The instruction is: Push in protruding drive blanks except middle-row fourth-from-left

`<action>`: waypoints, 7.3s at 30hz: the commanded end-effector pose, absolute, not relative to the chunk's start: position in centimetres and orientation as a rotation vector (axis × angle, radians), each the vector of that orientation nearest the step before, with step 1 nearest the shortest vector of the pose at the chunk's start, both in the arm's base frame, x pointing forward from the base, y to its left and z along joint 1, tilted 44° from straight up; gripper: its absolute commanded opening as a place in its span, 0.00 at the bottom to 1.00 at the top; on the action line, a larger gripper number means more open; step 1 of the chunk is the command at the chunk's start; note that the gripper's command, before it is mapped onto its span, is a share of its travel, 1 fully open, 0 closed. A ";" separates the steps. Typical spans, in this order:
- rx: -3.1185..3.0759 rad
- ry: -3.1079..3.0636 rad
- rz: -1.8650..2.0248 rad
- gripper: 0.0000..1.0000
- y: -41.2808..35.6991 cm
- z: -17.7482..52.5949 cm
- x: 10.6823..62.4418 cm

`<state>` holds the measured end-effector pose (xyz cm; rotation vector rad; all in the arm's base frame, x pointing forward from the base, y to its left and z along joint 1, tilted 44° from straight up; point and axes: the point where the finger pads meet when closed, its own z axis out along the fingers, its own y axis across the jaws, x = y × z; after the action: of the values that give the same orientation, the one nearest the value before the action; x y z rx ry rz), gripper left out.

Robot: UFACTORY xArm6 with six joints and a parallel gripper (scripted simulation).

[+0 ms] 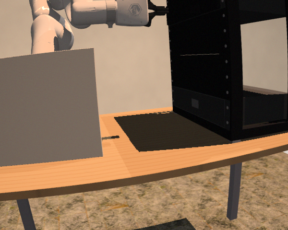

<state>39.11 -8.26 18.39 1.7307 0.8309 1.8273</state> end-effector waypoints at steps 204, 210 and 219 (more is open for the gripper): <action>1.735 0.829 1.818 0.00 -8.0 18.7 39.6; 1.735 0.829 1.818 0.00 -8.0 18.7 39.3; 1.735 0.829 1.818 0.00 -10.0 20.8 38.5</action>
<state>39.08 -8.55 19.21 1.7369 0.8268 1.8165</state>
